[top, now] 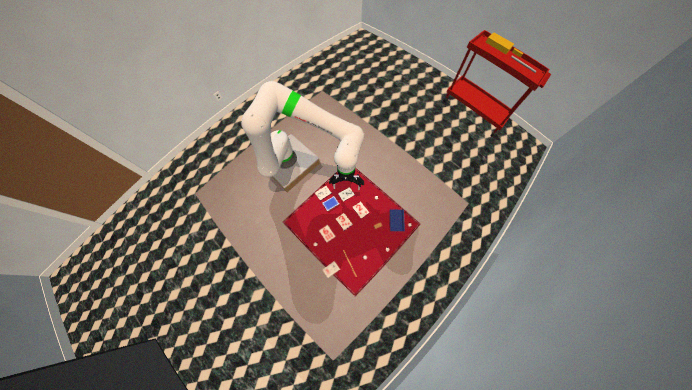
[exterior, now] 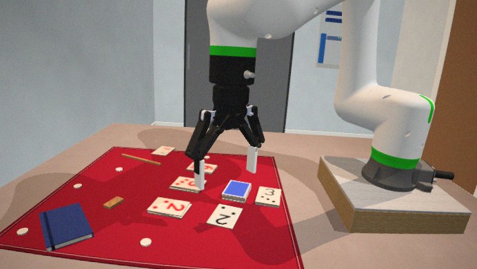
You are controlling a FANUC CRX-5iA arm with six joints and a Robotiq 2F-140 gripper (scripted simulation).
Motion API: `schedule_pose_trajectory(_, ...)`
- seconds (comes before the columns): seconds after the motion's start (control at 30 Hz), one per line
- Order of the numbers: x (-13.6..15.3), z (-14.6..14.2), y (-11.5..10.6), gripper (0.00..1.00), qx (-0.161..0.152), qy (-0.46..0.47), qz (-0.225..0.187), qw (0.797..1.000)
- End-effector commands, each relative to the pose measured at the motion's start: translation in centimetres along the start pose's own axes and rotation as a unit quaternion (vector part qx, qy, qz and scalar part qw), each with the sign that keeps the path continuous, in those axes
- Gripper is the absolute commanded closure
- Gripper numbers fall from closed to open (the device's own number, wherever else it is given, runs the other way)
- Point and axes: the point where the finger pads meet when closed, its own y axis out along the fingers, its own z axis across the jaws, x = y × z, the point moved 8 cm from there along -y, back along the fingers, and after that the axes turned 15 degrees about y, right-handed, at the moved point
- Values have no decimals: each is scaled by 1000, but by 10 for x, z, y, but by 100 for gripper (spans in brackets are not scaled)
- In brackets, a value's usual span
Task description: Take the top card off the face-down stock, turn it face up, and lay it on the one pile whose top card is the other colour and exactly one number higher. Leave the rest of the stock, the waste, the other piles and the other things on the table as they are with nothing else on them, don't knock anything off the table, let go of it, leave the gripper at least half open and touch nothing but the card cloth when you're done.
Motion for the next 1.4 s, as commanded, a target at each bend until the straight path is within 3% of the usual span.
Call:
schedule_pose_trajectory(0.0, -1, 0, 2, 0, 0, 69, 0, 998)
schedule_pose_trajectory(0.17, -2, 1, 6, 0, 0, 177, 0, 984)
schedule_pose_trajectory(0.23, -2, 1, 6, 0, 0, 177, 0, 984)
schedule_pose_trajectory(0.37, -3, 2, 10, 0, 0, 283, 0, 959)
schedule_pose_trajectory(0.73, -5, 3, 17, 0, 0, 451, 0, 893)
schedule_pose_trajectory(1.0, -5, 3, 18, 0, 0, 465, 0, 885)
schedule_pose_trajectory(1.03, -5, 3, 18, 50, 0, 465, 0, 885)
schedule_pose_trajectory(1.37, -5, 3, 21, 50, 0, 466, 0, 885)
